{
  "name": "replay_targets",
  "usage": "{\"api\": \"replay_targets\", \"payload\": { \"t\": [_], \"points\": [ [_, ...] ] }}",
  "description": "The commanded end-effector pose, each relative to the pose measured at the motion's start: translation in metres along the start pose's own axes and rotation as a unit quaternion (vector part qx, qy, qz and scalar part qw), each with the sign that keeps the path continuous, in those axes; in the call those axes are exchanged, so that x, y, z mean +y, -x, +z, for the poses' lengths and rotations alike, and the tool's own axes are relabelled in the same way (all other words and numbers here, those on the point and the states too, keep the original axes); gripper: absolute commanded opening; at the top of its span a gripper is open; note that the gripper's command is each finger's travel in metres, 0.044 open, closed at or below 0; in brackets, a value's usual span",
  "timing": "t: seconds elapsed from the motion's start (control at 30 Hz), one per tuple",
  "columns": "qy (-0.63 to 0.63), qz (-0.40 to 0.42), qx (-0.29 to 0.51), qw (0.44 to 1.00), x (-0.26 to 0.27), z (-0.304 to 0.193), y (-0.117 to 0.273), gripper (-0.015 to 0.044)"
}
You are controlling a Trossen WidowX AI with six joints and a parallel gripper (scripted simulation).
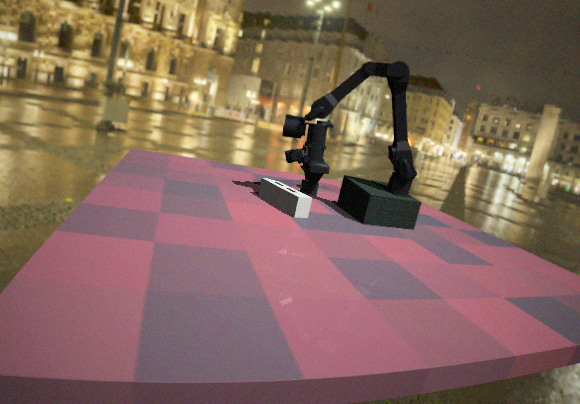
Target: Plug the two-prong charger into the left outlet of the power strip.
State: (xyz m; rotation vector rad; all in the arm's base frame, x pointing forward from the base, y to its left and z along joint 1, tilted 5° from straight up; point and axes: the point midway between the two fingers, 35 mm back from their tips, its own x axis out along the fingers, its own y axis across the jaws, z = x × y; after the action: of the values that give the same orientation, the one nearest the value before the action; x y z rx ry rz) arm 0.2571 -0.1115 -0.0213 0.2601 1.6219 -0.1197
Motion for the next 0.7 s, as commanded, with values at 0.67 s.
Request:
{"api": "replay_targets", "payload": {
  "t": [0.67],
  "points": [
    [0.092, -0.007, -0.002, 0.996, 0.026, -0.014, 0.002, 0.0]
  ]
}}
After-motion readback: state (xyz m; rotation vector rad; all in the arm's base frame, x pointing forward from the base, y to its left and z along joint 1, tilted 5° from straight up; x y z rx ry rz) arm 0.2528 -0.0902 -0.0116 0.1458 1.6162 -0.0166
